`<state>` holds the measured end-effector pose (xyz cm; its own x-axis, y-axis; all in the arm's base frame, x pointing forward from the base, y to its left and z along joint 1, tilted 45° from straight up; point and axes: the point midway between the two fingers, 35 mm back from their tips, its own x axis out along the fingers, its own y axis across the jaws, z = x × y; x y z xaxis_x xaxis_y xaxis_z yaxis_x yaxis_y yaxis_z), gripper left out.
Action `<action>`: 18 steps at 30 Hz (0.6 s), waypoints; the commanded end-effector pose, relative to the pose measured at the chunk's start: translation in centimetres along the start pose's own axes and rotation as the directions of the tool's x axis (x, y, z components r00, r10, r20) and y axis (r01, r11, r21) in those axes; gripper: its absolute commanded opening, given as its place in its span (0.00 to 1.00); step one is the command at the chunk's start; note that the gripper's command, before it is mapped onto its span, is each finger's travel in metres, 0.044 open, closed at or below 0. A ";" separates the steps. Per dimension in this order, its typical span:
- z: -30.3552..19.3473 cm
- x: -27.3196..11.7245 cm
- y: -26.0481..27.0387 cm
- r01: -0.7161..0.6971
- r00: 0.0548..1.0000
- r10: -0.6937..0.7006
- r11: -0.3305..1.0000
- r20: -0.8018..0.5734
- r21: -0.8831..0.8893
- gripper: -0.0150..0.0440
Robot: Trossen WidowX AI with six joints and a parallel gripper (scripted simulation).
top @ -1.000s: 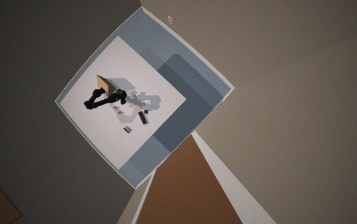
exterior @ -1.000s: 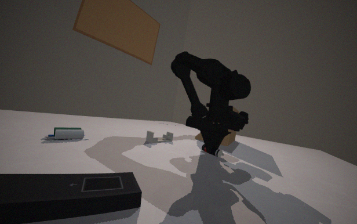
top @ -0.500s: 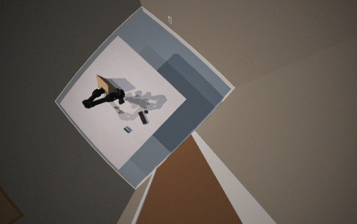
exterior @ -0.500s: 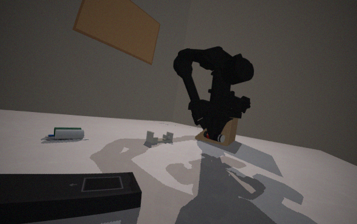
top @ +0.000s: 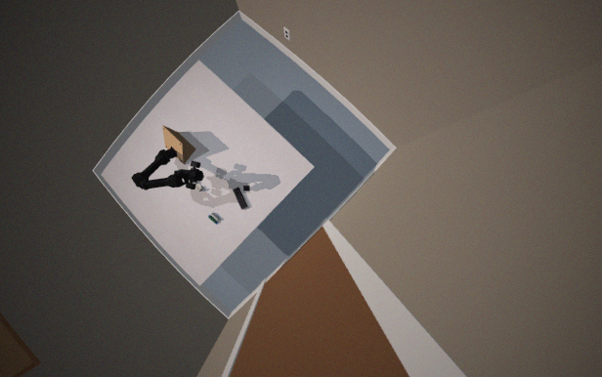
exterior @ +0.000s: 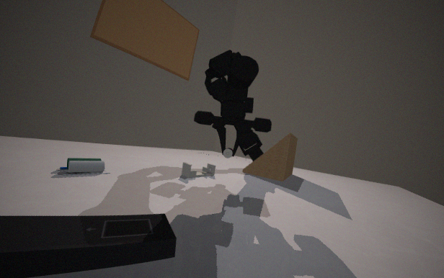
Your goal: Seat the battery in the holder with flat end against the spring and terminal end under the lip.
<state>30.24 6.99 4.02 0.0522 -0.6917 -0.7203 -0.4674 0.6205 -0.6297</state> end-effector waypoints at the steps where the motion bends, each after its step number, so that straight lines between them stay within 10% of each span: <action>1: -1.6 -0.6 -4.0 0.005 1.000 -0.006 0.957 0.001 0.291 0.38; 6: -3.7 -0.9 -7.9 0.004 1.000 -0.005 0.827 0.000 0.562 0.38; 18: -3.5 0.0 -7.8 -0.010 0.999 -0.017 0.829 0.043 0.560 0.38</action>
<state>30.82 1.31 10.23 0.0741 -0.6855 -0.7243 0.1073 0.7275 -0.6776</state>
